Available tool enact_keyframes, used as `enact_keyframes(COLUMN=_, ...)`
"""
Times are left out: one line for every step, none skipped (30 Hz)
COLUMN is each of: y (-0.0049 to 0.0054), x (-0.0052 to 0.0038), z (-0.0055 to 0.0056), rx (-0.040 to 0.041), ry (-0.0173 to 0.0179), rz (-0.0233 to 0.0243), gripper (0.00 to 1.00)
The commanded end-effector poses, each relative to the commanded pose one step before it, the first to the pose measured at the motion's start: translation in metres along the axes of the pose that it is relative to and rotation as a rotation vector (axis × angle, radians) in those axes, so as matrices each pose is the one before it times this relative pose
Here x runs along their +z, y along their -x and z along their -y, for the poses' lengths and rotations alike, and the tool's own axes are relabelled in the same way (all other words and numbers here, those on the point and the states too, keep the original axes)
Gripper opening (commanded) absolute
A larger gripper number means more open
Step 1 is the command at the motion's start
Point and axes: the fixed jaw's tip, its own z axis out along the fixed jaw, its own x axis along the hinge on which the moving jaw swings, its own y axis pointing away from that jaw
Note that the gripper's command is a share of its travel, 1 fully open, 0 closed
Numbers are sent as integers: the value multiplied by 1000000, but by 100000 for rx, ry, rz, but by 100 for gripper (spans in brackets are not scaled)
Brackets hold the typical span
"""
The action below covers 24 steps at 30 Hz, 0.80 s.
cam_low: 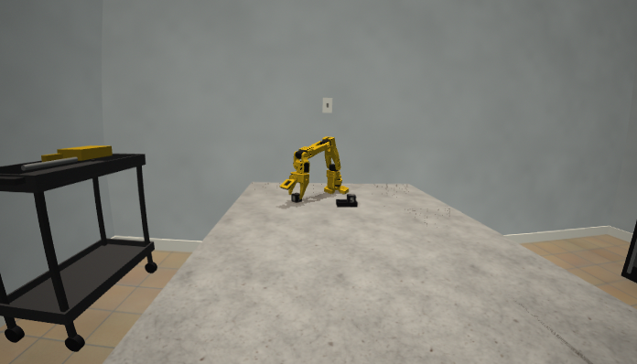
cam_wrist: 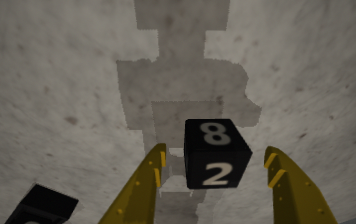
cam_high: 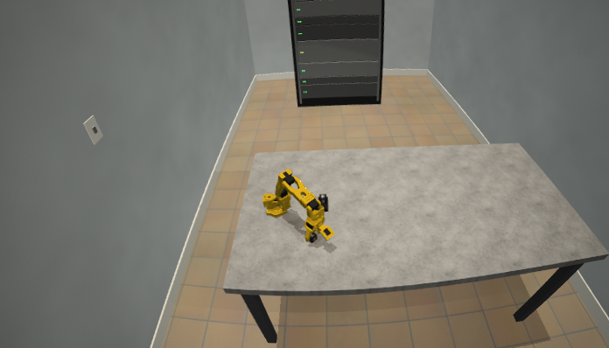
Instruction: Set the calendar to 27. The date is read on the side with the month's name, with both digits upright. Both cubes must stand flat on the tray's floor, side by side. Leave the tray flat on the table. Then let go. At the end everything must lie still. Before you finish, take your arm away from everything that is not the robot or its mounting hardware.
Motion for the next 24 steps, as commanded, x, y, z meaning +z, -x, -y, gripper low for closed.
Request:
enact_keyframes(y=3343, x=-4051, z=-1796, rx=-99, ry=45, rz=2881, gripper=35)
enact_keyframes(y=6, x=0, z=90, rx=0, ry=-3, rz=0, gripper=35)
enact_keyframes(y=0, x=0, z=114, rx=0, ry=-3, rz=0, gripper=34)
enact_keyframes(y=6, x=0, z=150, rx=0, ry=-3, rz=0, gripper=34)
enact_keyframes(y=6, x=0, z=180, rx=0, ry=-3, rz=0, gripper=34)
enact_keyframes(y=6, x=0, z=210, rx=0, ry=-6, rz=0, gripper=34)
enact_keyframes(y=6, x=0, z=246, rx=0, ry=-6, rz=0, gripper=33)
enact_keyframes(y=6, x=6, z=276, rx=0, ry=-6, rz=0, gripper=33)
enact_keyframes(y=6, x=0, z=312, rx=0, ry=-9, rz=0, gripper=32)
enact_keyframes(y=6, x=0, z=336, rx=0, ry=-6, rz=0, gripper=32)
enact_keyframes(y=6, x=0, z=366, rx=0, ry=-9, rz=-3, gripper=31)
enact_keyframes(y=0, x=0, z=0, rx=0, ry=0, rz=0, gripper=31)
enact_keyframes(y=0, x=0, z=0, rx=0, ry=0, rz=0, gripper=31)
enact_keyframes(y=6, x=2, z=389, rx=0, ry=-10, rz=1, gripper=30)
enact_keyframes(y=12, x=1, z=414, rx=0, ry=-9, rz=0, gripper=30)
enact_keyframes(y=6, x=1, z=432, rx=0, ry=-13, rz=0, gripper=29)
enact_keyframes(y=5, x=7, z=450, rx=0, ry=-9, rz=0, gripper=28)
enact_keyframes(y=0, x=1, z=462, rx=0, ry=-13, rz=-3, gripper=27)
enact_keyframes(y=5, x=1, z=474, rx=0, ry=-13, rz=0, gripper=27)
enact_keyframes(y=-1, x=1, z=474, rx=0, ry=-13, rz=0, gripper=26)
enact_keyframes(y=5, x=1, z=480, rx=0, ry=-9, rz=0, gripper=25)
enact_keyframes(y=-1, x=1, z=480, rx=0, ry=-13, rz=0, gripper=24)
enact_keyframes(y=-1, x=7, z=468, rx=-3, ry=-13, rz=-3, gripper=23)
enact_keyframes(y=-1, x=1, z=468, rx=0, ry=-13, rz=0, gripper=23)
